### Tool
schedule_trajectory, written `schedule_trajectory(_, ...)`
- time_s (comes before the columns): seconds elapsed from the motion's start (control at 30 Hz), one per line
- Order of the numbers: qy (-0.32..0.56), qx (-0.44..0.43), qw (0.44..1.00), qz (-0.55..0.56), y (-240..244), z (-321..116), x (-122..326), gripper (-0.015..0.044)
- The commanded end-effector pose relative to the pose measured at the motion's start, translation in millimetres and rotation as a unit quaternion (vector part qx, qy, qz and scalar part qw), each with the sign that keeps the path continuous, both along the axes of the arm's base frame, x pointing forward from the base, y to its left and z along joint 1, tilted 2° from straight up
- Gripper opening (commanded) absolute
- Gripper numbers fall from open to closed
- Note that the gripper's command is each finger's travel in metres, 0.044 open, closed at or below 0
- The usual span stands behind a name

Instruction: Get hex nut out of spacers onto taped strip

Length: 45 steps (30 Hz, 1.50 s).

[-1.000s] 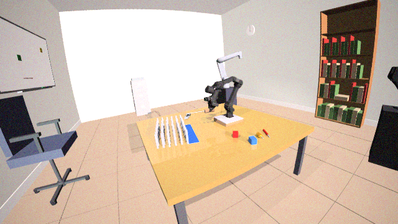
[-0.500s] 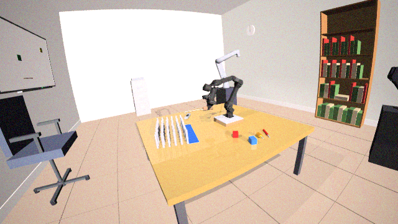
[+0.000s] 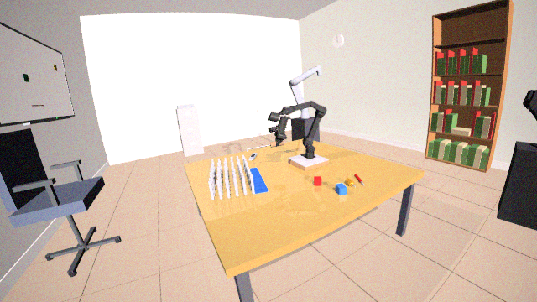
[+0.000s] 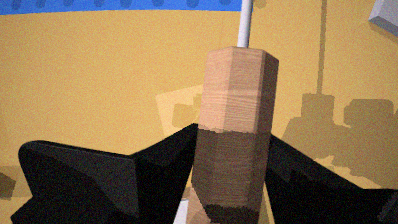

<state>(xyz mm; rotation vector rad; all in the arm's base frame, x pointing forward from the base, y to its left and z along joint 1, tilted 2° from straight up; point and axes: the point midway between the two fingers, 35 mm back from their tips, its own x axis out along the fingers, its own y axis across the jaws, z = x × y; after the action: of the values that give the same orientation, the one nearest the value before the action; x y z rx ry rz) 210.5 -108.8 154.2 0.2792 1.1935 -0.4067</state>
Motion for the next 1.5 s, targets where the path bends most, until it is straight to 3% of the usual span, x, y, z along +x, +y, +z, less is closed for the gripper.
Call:
schedule_trajectory(0.0, 0.005, -0.001, 1.0, 0.003, -13, 1, -3, 0.0)
schedule_trajectory(0.77, 0.015, 0.01, 0.999, -0.049, -96, 7, -40, 0.0)
schedule_trajectory(1.47, 0.008, 0.013, 0.994, -0.105, -166, 11, -106, 0.0)
